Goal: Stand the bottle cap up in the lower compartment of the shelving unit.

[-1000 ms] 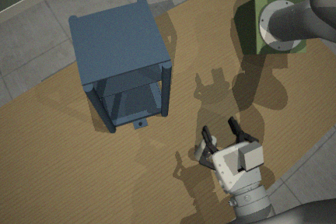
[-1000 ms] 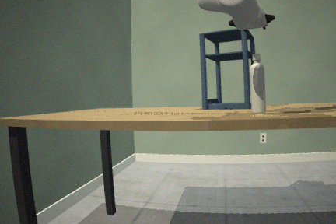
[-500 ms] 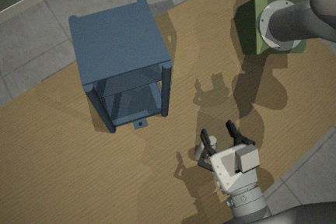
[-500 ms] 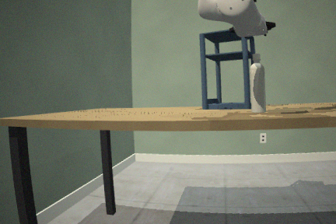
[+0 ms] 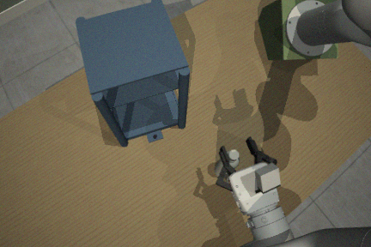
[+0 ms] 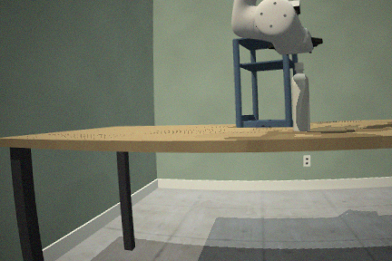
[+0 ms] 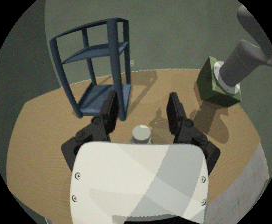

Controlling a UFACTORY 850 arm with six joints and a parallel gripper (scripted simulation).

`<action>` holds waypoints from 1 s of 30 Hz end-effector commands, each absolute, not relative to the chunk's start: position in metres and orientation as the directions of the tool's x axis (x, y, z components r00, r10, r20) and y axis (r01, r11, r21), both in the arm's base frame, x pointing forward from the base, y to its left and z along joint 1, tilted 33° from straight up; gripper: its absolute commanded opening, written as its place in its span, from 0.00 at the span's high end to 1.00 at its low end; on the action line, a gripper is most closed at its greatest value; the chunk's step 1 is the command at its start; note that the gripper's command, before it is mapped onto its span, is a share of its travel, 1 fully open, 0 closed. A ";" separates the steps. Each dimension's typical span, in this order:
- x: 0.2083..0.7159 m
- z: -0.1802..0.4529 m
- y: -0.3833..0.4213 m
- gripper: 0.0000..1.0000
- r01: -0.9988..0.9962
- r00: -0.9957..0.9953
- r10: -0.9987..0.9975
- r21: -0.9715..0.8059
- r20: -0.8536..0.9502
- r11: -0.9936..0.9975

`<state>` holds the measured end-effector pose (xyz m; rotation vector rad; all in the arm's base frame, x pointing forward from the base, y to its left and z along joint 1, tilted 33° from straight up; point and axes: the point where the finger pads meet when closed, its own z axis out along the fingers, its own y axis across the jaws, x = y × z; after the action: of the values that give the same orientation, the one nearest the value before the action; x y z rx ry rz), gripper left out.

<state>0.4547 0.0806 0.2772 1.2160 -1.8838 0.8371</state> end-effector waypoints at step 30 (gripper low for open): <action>0.480 0.205 0.120 0.28 -0.931 -0.287 -0.455 -0.132 0.843 0.341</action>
<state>0.4772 0.1163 0.2109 1.2161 -1.8838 0.8371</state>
